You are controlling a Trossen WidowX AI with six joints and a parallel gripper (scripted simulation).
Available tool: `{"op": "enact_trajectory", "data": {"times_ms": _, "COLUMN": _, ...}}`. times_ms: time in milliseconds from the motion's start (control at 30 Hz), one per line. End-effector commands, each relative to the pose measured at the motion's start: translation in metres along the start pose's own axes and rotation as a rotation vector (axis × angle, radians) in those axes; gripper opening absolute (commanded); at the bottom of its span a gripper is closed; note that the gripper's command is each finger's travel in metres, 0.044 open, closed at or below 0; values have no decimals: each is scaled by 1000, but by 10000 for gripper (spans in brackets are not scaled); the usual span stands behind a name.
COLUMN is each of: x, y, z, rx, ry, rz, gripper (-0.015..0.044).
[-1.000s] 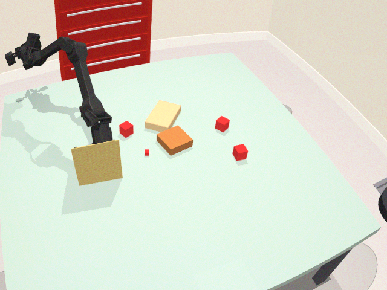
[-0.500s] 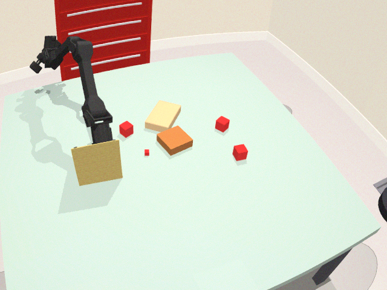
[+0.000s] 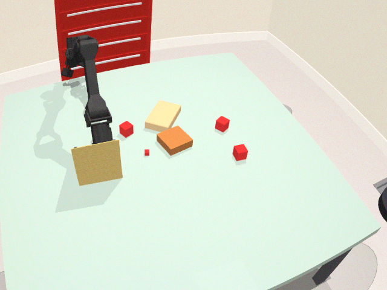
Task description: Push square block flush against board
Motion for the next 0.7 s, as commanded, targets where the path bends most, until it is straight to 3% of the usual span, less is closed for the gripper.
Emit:
{"op": "enact_trajectory", "data": {"times_ms": 0, "x": 33, "y": 6, "z": 0, "rx": -26, "ry": -60, "rz": 86, "gripper": 0}}
{"op": "enact_trajectory", "data": {"times_ms": 367, "x": 140, "y": 27, "z": 12, "rx": -136, "ry": -258, "rz": 325, "gripper": 0}}
{"op": "enact_trajectory", "data": {"times_ms": 667, "x": 231, "y": 40, "z": 46, "rx": -292, "ry": -423, "rz": 498, "gripper": 0}}
Point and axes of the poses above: the point midway between the two fingers, 35 mm back from their tips, its own z axis back along the fingers, its own y axis across the jaws, x = y × z, the point moved 8 cm from there along z, back along the fingers
